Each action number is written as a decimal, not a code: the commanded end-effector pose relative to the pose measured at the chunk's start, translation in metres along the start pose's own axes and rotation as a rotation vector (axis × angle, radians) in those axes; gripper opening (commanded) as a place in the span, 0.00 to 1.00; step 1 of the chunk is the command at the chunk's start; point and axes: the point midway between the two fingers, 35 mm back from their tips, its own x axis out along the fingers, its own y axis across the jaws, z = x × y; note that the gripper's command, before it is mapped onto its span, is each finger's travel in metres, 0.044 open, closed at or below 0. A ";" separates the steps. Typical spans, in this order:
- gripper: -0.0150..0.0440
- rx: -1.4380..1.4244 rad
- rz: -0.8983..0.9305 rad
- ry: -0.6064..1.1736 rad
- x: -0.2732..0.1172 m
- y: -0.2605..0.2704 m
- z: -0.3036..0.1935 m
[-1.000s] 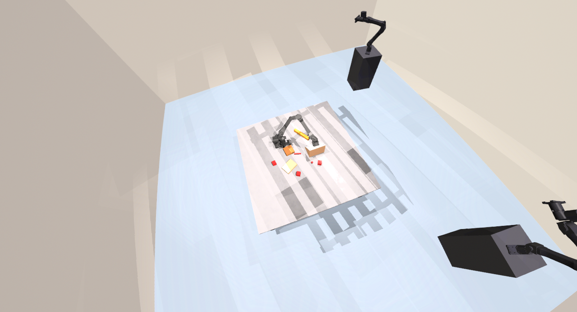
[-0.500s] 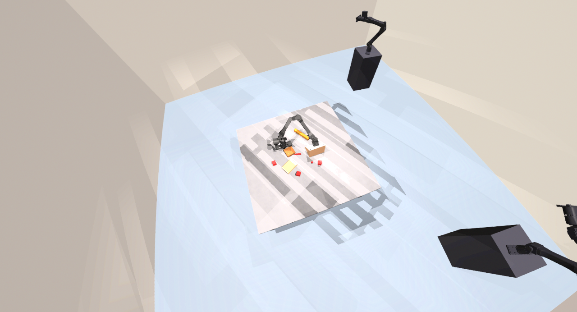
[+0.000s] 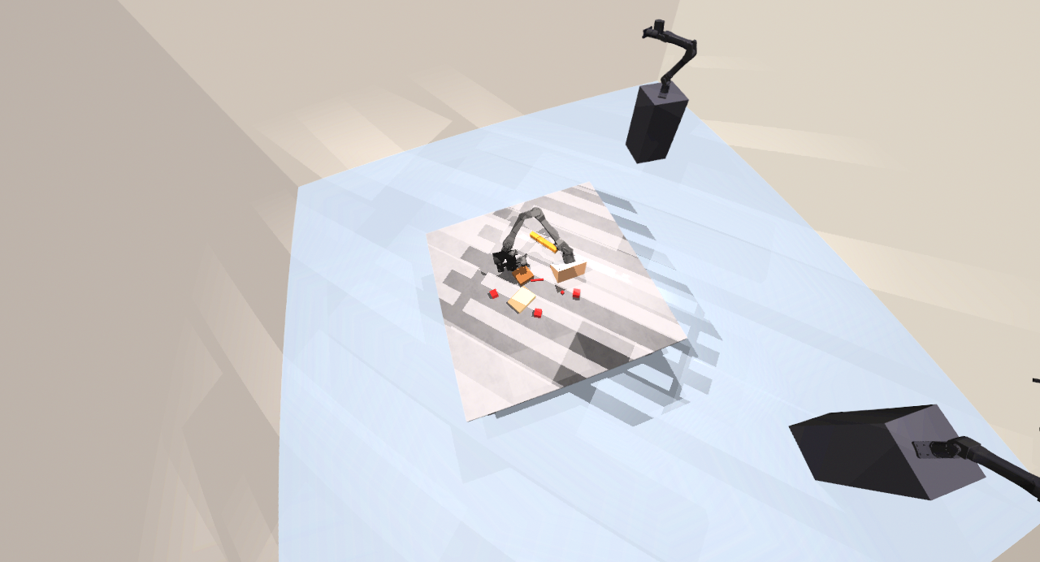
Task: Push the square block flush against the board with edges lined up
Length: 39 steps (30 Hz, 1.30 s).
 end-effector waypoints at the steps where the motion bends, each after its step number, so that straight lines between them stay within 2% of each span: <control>1: 0.25 -0.011 -0.024 0.010 0.007 -0.006 -0.005; 36: 0.25 -0.011 -0.023 0.003 0.006 0.002 0.048; 39: 0.25 -0.012 -0.024 0.004 -0.020 0.002 0.042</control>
